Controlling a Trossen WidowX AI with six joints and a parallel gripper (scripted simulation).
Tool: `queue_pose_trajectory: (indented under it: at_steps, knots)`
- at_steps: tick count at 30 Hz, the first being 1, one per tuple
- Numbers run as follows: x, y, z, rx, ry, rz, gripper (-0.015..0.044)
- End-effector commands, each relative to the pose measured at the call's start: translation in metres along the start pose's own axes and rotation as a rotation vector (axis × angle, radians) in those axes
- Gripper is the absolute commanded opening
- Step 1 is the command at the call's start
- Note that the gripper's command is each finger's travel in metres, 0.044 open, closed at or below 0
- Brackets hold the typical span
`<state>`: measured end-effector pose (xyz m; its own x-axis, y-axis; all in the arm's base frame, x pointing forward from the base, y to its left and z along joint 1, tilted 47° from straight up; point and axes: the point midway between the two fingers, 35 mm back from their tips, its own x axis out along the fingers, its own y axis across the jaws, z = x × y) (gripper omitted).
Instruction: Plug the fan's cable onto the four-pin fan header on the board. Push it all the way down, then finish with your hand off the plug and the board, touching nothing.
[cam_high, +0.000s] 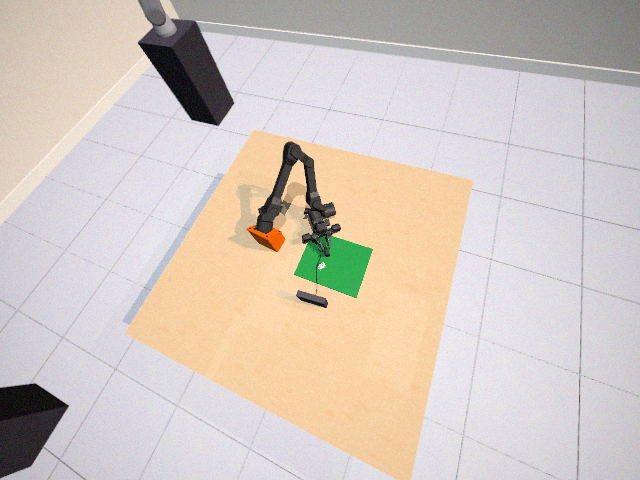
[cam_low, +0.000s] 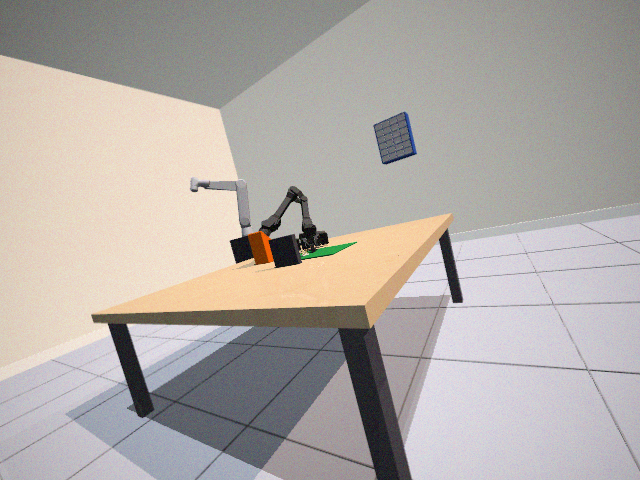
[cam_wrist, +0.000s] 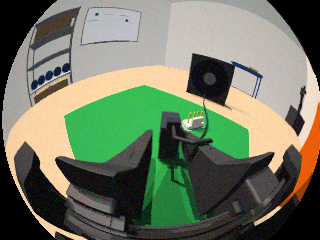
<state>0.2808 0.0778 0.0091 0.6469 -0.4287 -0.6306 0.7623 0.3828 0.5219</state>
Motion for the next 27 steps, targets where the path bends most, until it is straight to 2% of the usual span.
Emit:
queue_pose_trajectory:
  at_steps: [1, 19, 27]
  knots:
    - [0.000, 0.000, 0.000, 0.000, 0.000, 0.000, 0.0140]
    - [0.000, 0.000, 0.000, 0.000, 0.000, 0.000, 0.0140]
    - [-0.021, 0.003, 0.004, 0.002, 0.005, -0.004, 0.0140]
